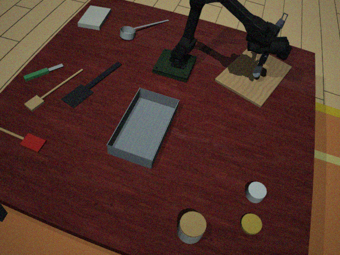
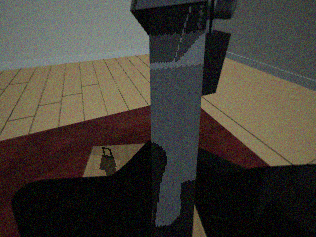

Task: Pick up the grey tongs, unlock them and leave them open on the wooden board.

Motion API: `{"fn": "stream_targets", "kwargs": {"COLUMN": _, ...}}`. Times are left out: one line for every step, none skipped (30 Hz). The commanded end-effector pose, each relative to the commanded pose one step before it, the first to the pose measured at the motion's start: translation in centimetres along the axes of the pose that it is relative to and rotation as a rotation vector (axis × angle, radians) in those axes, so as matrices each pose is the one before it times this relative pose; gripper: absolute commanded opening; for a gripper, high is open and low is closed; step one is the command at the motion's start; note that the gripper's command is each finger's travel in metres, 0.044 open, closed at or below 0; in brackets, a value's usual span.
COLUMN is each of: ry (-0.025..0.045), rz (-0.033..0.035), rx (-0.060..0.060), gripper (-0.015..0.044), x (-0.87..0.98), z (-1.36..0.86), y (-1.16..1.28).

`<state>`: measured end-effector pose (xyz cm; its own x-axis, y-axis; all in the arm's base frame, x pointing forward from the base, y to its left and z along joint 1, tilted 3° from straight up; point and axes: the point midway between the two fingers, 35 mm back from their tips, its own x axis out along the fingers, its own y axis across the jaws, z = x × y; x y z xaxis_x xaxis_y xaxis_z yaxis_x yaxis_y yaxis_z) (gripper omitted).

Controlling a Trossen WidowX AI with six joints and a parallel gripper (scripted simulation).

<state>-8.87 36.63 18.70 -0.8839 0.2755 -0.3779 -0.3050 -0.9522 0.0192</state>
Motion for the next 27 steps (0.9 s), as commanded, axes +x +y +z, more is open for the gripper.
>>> {"fn": "stream_targets", "kwargs": {"ry": -0.01139, "rz": 0.00374, "rx": -0.0079, "gripper": -0.0150, "x": -0.019, "z": 0.202, "y": 0.057}}
{"fn": "stream_targets", "kwargs": {"ry": 0.00000, "rz": 0.00000, "rx": 0.0000, "gripper": -0.0150, "x": 0.000, "z": 0.000, "y": 0.000}}
{"fn": "stream_targets", "kwargs": {"ry": 0.00000, "rz": 0.00000, "rx": 0.0000, "gripper": -0.0150, "x": 0.000, "z": 0.000, "y": 0.000}}
{"fn": "stream_targets", "kwargs": {"ry": 0.00000, "rz": 0.00000, "rx": 0.0000, "gripper": -0.0150, "x": 0.000, "z": 0.000, "y": 0.000}}
{"fn": "stream_targets", "kwargs": {"ry": 0.00000, "rz": 0.00000, "rx": 0.0000, "gripper": -0.0150, "x": 0.000, "z": 0.000, "y": 0.000}}
{"fn": "stream_targets", "kwargs": {"ry": 0.00000, "rz": 0.00000, "rx": 0.0000, "gripper": -0.0150, "x": 0.000, "z": 0.000, "y": 0.000}}
{"fn": "stream_targets", "kwargs": {"ry": 0.00000, "rz": 0.00000, "rx": 0.0000, "gripper": -0.0150, "x": 0.000, "z": 0.000, "y": 0.000}}
{"fn": "stream_targets", "kwargs": {"ry": 0.00000, "rz": 0.00000, "rx": 0.0000, "gripper": -0.0150, "x": 0.000, "z": 0.000, "y": 0.000}}
{"fn": "stream_targets", "kwargs": {"ry": 0.00000, "rz": 0.00000, "rx": 0.0000, "gripper": -0.0150, "x": 0.000, "z": 0.000, "y": 0.000}}
{"fn": "stream_targets", "kwargs": {"ry": 0.00000, "rz": 0.00000, "rx": 0.0000, "gripper": -0.0150, "x": 0.000, "z": 0.000, "y": 0.000}}
{"fn": "stream_targets", "kwargs": {"ry": 0.00000, "rz": 0.00000, "rx": 0.0000, "gripper": -0.0150, "x": 0.000, "z": 0.000, "y": 0.000}}
{"fn": "stream_targets", "kwargs": {"ry": 0.00000, "rz": 0.00000, "rx": 0.0000, "gripper": -0.0150, "x": 0.000, "z": 0.000, "y": 0.000}}
{"fn": "stream_targets", "kwargs": {"ry": 0.00000, "rz": 0.00000, "rx": 0.0000, "gripper": -0.0150, "x": 0.000, "z": 0.000, "y": 0.000}}
{"fn": "stream_targets", "kwargs": {"ry": 0.00000, "rz": 0.00000, "rx": 0.0000, "gripper": -0.0150, "x": 0.000, "z": 0.000, "y": 0.000}}
{"fn": "stream_targets", "kwargs": {"ry": 0.00000, "rz": 0.00000, "rx": 0.0000, "gripper": -0.0150, "x": 0.000, "z": 0.000, "y": 0.000}}
{"fn": "stream_targets", "kwargs": {"ry": 0.00367, "rz": 0.00023, "rx": 0.0013, "gripper": -0.0150, "x": 0.039, "z": -0.014, "y": -0.018}}
{"fn": "stream_targets", "kwargs": {"ry": 0.00739, "rz": 0.00046, "rx": 0.0025, "gripper": -0.0150, "x": 0.079, "z": -0.028, "y": -0.035}}
{"fn": "stream_targets", "kwargs": {"ry": 0.01092, "rz": 0.00068, "rx": 0.0036, "gripper": -0.0150, "x": 0.116, "z": -0.040, "y": -0.051}}
{"fn": "stream_targets", "kwargs": {"ry": 0.01450, "rz": 0.00090, "rx": 0.0047, "gripper": -0.0150, "x": 0.152, "z": -0.052, "y": -0.065}}
{"fn": "stream_targets", "kwargs": {"ry": 0.01813, "rz": 0.00111, "rx": 0.0057, "gripper": -0.0150, "x": 0.187, "z": -0.062, "y": -0.077}}
{"fn": "stream_targets", "kwargs": {"ry": 0.02123, "rz": 0.00129, "rx": 0.0065, "gripper": -0.0150, "x": 0.216, "z": -0.069, "y": -0.085}}
{"fn": "stream_targets", "kwargs": {"ry": 0.02252, "rz": 0.00134, "rx": 0.0066, "gripper": -0.0150, "x": 0.223, "z": -0.069, "y": -0.084}}
{"fn": "stream_targets", "kwargs": {"ry": 0.02277, "rz": 0.00132, "rx": 0.0064, "gripper": -0.0150, "x": 0.220, "z": -0.065, "y": -0.078}}
{"fn": "stream_targets", "kwargs": {"ry": 0.02287, "rz": 0.00128, "rx": 0.0061, "gripper": -0.0150, "x": 0.216, "z": -0.061, "y": -0.072}}
{"fn": "stream_targets", "kwargs": {"ry": 0.02297, "rz": 0.00124, "rx": 0.0058, "gripper": -0.0150, "x": 0.212, "z": -0.057, "y": -0.067}}
{"fn": "stream_targets", "kwargs": {"ry": 0.02306, "rz": 0.00119, "rx": 0.0056, "gripper": -0.0150, "x": 0.207, "z": -0.053, "y": -0.061}}
{"fn": "stream_targets", "kwargs": {"ry": 0.02316, "rz": 0.00114, "rx": 0.0053, "gripper": -0.0150, "x": 0.202, "z": -0.049, "y": -0.055}}
